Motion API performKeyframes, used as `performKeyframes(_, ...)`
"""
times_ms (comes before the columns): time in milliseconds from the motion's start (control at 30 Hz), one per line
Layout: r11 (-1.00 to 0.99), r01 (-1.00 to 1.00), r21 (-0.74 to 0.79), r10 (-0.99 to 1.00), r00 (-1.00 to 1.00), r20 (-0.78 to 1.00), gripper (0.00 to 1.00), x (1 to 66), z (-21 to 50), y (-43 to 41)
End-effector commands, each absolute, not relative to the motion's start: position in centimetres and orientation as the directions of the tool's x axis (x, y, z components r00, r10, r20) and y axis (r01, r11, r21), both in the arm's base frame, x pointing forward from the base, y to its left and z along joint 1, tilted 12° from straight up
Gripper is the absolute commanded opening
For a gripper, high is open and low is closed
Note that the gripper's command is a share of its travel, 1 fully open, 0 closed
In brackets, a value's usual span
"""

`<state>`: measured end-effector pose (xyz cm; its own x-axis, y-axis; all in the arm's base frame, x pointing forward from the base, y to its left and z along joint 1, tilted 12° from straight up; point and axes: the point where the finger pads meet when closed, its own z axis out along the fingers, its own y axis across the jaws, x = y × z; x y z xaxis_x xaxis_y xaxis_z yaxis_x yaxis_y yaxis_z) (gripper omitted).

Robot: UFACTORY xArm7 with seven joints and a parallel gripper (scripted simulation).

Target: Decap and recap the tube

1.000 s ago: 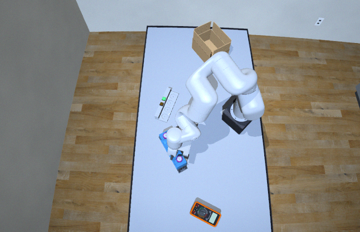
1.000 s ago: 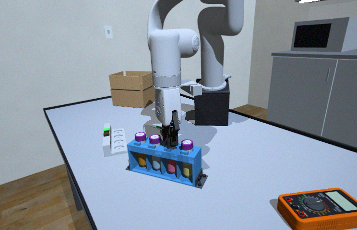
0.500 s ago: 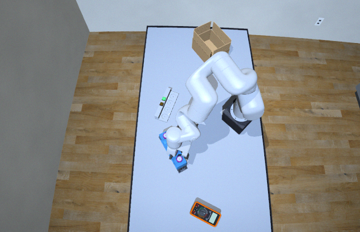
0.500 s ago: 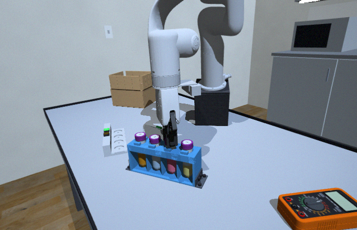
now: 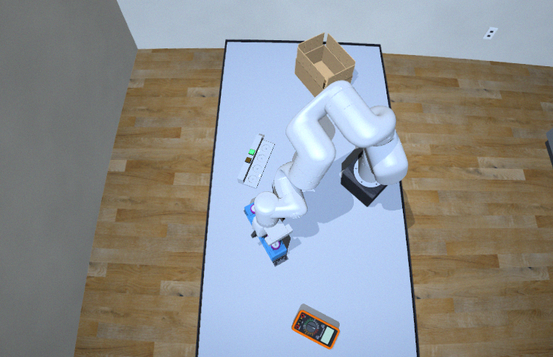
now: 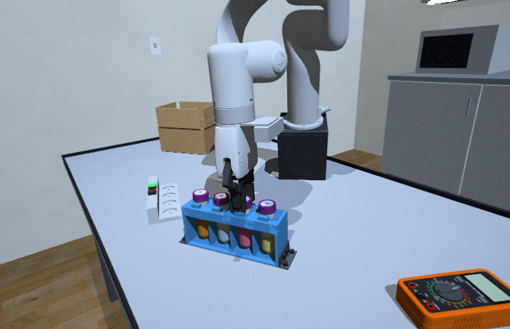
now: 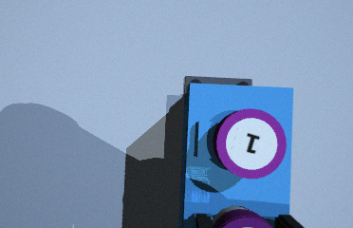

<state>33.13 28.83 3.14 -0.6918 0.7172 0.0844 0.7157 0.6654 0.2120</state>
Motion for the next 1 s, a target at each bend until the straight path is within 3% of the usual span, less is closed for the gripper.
performKeyframes(0,0.506,0.842,0.188,0.846,-0.527,0.085,0.00,33.20,3.23,28.96)
performKeyframes(400,-0.054,0.993,0.108,0.984,0.034,0.177,0.00,33.21,3.17,28.97)
performKeyframes(700,-0.081,0.991,0.103,0.982,0.061,0.179,0.00,33.21,3.17,28.97)
performKeyframes(733,-0.081,0.991,0.103,0.982,0.061,0.179,0.46,33.21,3.17,28.97)
performKeyframes(967,-0.081,0.991,0.103,0.982,0.061,0.179,0.46,33.21,3.17,28.97)
